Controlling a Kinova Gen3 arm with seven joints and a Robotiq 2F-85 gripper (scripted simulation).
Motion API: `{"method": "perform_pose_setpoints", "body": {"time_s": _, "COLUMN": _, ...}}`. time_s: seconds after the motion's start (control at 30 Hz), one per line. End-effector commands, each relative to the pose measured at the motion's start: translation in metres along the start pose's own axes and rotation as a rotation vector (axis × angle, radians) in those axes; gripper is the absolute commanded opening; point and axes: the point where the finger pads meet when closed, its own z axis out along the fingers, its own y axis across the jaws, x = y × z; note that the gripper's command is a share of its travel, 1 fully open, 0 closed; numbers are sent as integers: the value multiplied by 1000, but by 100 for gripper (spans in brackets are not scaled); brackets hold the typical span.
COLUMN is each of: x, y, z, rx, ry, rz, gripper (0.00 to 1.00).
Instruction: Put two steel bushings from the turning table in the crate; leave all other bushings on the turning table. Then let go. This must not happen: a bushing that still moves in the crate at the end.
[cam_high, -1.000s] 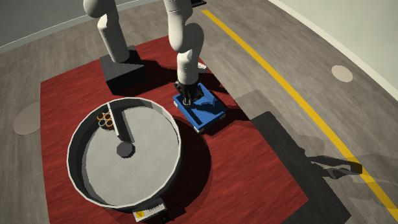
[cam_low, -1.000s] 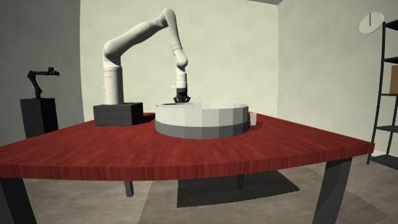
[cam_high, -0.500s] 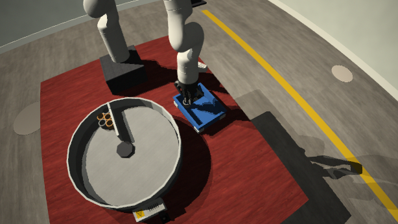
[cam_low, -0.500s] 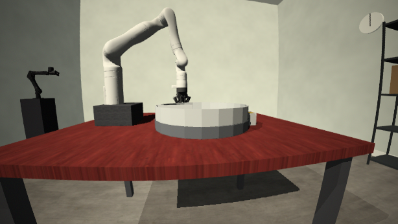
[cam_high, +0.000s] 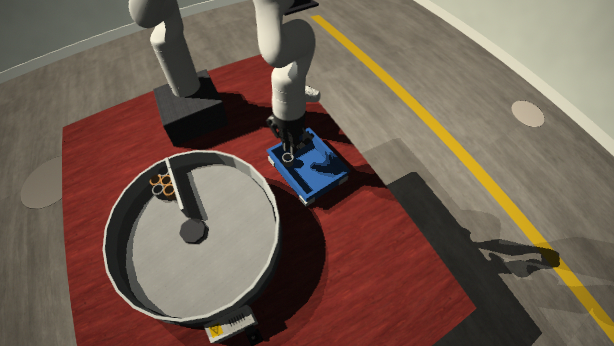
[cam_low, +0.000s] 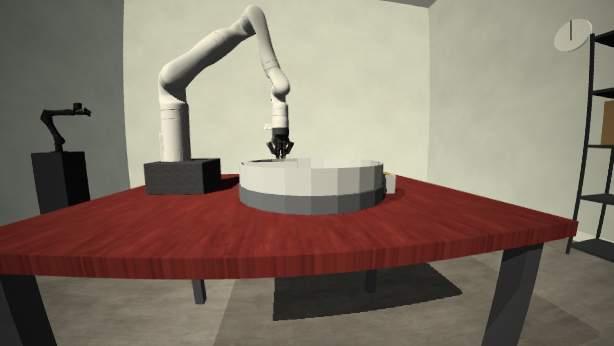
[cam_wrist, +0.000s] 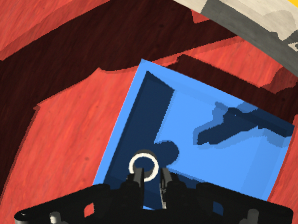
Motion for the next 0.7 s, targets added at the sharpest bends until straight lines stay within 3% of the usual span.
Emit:
{"method": "perform_pose_setpoints", "body": {"time_s": 0.0, "x": 2, "y": 3, "z": -9, "rx": -11, "ry": -1, "rz": -6, "gripper": 16}}
{"method": "perform_pose_setpoints", "body": {"time_s": 0.23, "x": 2, "y": 3, "z": -9, "rx": -11, "ry": -1, "rz": -6, "gripper": 16}}
{"method": "perform_pose_setpoints", "body": {"time_s": 0.4, "x": 2, "y": 3, "z": -47, "rx": -9, "ry": -1, "rz": -6, "gripper": 16}}
{"method": "perform_pose_setpoints", "body": {"time_s": 0.67, "x": 2, "y": 3, "z": -47, "rx": -9, "ry": -1, "rz": -6, "gripper": 16}}
